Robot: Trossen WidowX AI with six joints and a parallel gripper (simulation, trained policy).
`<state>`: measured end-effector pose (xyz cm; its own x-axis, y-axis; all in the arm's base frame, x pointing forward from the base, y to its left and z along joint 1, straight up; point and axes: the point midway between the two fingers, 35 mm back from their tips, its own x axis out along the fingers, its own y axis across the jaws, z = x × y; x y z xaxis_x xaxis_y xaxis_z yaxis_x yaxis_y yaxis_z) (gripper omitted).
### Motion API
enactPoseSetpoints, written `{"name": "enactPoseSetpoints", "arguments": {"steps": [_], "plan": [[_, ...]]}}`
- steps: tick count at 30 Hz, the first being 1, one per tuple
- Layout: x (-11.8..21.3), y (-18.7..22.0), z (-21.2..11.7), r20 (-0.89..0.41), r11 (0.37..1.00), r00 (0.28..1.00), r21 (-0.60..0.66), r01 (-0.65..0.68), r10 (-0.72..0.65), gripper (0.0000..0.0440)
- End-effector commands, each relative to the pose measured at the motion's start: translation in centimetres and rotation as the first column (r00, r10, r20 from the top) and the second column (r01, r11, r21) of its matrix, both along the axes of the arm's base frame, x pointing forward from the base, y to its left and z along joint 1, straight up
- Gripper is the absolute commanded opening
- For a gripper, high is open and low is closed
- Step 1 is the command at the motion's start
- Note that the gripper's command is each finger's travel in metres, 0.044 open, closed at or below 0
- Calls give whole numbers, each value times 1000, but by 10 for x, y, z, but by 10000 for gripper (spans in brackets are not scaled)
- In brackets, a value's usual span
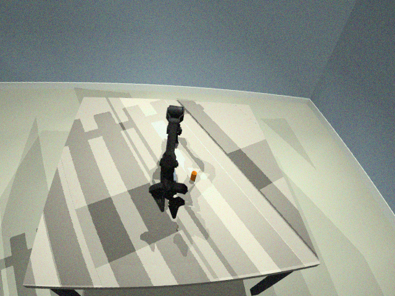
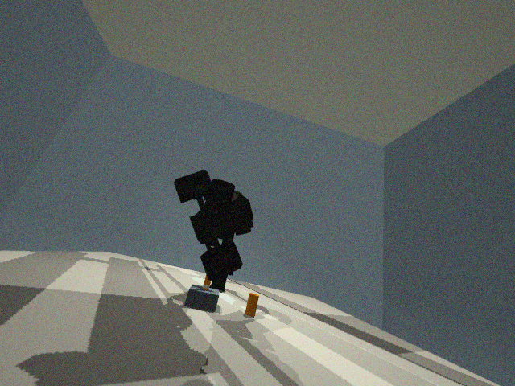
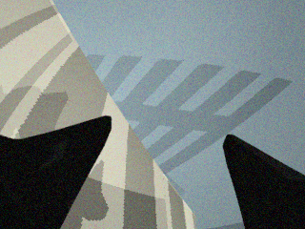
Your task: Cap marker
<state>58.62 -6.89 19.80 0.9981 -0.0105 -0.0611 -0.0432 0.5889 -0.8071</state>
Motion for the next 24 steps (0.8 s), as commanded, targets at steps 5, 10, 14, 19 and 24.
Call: {"name": "enactPoseSetpoints", "arguments": {"steps": [5,10,14,19,24], "plan": [[-2,2,-5,-60,1000,998,26,6,-4,274],[-5,8,-6,-117,999,993,54,6,1,223],[-7,15,-6,-161,998,987,69,0,12,234],[-10,25,-5,-214,996,976,84,-9,27,246],[-15,36,-3,-266,995,963,98,-18,43,258]]}}
